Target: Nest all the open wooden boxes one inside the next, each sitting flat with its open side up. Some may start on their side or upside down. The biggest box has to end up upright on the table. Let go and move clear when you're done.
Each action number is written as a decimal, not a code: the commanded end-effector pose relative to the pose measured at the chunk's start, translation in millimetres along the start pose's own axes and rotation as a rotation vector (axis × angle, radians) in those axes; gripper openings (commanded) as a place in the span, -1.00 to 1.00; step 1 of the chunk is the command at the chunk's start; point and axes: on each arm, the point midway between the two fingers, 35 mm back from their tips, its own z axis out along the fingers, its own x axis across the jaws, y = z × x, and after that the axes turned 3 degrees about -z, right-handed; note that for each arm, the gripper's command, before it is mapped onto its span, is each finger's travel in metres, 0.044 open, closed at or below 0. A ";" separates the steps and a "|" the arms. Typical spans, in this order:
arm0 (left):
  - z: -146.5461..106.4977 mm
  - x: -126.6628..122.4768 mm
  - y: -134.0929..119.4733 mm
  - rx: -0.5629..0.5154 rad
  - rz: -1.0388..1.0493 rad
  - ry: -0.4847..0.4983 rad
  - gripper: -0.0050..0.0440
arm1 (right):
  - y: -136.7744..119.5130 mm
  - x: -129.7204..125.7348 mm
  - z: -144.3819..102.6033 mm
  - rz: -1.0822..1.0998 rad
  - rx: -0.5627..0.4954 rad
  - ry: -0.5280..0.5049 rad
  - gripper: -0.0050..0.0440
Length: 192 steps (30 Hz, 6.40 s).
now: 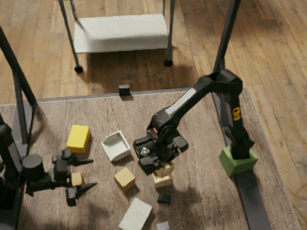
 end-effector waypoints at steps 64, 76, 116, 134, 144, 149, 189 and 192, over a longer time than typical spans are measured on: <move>-4.5 4.3 6.2 0.053 1.804 0.008 0.25 | 0.2 -0.2 -0.1 0.003 -0.001 0.000 0.84; 16.3 2.4 5.1 0.032 1.813 -0.003 0.25 | 0.2 -0.2 -0.1 0.003 -0.001 0.000 0.84; 34.8 5.2 5.7 0.029 1.829 0.004 0.25 | 0.2 -0.2 -0.1 0.003 -0.001 0.000 0.84; 33.2 2.7 4.6 0.033 1.828 0.008 0.25 | 0.2 -0.2 -0.1 0.003 -0.001 0.000 0.84; 32.2 4.9 5.8 0.035 1.829 0.011 0.25 | 0.2 -0.2 -0.1 0.003 -0.001 0.000 0.84; 33.0 5.0 5.6 0.032 1.829 0.008 0.25 | 0.2 -0.2 -0.1 0.003 -0.001 0.000 0.84; 31.7 1.4 2.8 0.038 1.825 0.010 0.25 | 0.2 -0.2 -0.1 0.003 -0.001 0.000 0.84; 29.8 3.8 5.0 0.043 1.829 0.018 0.25 | 0.2 -0.2 -0.1 0.003 -0.001 0.000 0.84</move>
